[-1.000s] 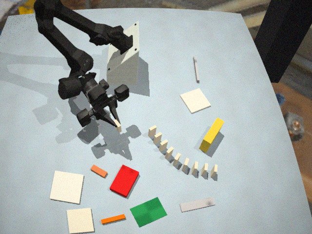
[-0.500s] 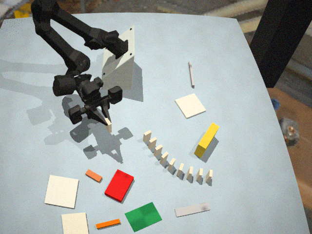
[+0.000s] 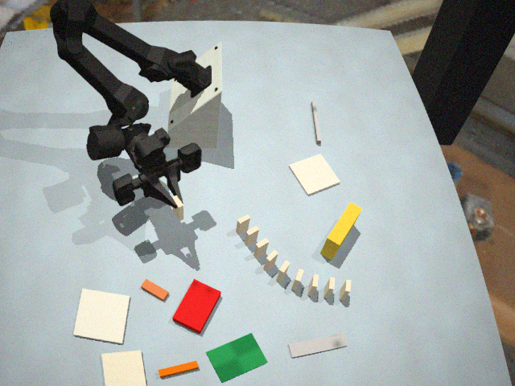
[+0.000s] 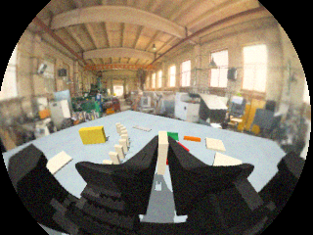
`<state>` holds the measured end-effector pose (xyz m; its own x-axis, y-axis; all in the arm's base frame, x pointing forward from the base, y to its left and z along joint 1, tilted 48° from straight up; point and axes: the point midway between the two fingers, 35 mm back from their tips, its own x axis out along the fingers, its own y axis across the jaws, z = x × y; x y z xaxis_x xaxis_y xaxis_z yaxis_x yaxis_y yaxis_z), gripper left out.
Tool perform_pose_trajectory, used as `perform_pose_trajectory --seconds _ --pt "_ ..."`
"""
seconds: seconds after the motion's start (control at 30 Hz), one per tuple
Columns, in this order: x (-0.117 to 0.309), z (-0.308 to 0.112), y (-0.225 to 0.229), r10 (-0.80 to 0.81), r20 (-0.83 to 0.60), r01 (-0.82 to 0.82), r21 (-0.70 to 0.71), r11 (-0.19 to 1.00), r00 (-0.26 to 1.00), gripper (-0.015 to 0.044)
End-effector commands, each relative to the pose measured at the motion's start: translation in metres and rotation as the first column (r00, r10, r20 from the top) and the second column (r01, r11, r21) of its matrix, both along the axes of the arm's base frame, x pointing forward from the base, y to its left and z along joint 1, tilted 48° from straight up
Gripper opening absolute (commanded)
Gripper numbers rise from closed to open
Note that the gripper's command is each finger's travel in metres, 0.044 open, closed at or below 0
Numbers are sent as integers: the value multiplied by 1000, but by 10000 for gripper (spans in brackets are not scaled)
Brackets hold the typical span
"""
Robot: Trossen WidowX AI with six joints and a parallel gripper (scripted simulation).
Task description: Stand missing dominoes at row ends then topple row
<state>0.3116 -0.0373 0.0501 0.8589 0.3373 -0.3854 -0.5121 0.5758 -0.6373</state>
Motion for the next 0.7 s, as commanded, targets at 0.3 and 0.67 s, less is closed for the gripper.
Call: perform_pose_trajectory --seconds 0.3,0.67 --pt "6 -26 -28 1 -19 -1 -1 1000 1000 28" --pt "7 -49 -52 0 -19 0 0 1000 1000 28"
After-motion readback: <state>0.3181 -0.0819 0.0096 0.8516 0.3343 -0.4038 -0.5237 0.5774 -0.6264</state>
